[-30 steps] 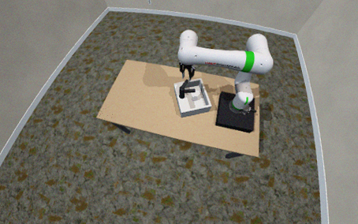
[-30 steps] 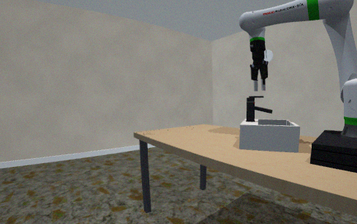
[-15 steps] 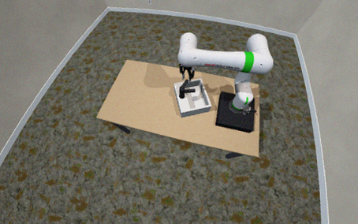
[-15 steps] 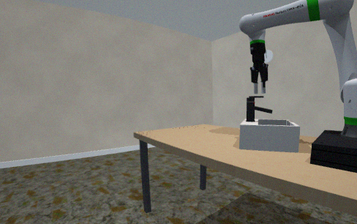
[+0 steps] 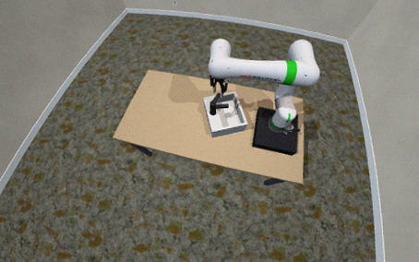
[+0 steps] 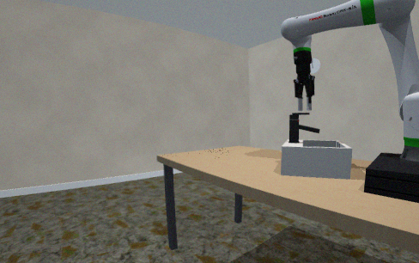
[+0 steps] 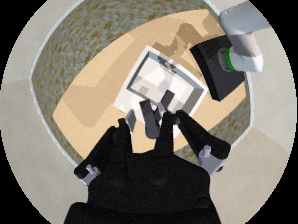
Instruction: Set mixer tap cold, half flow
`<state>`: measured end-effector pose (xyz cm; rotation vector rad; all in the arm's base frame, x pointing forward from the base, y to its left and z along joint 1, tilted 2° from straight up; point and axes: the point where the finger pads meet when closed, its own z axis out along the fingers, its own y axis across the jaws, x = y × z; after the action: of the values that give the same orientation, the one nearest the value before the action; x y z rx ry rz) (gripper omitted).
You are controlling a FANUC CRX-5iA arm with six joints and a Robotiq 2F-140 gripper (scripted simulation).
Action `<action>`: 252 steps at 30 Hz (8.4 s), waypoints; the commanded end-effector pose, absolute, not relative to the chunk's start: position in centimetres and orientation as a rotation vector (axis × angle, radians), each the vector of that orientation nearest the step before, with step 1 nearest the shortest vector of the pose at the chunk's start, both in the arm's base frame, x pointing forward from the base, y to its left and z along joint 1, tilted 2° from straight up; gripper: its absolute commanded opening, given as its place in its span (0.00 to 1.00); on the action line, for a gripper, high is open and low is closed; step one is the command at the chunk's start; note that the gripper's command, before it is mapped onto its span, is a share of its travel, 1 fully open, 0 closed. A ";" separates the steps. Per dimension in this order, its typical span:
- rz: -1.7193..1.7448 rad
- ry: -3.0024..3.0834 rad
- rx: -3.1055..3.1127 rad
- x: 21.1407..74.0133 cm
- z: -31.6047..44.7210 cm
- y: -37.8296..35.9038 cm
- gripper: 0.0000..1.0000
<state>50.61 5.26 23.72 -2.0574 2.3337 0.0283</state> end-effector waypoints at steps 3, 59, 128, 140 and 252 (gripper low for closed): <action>0.028 2.333 -2.057 50.6 23.7 5.3 0.37; 0.028 2.333 -2.057 50.6 22.4 5.3 0.37; 0.028 2.333 -2.057 50.7 19.0 5.4 0.37; 0.028 2.333 -2.057 50.7 19.0 5.4 0.00; 0.028 2.333 -2.057 50.7 20.4 5.8 0.37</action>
<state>50.70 5.84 20.40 -2.0575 2.3340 0.0284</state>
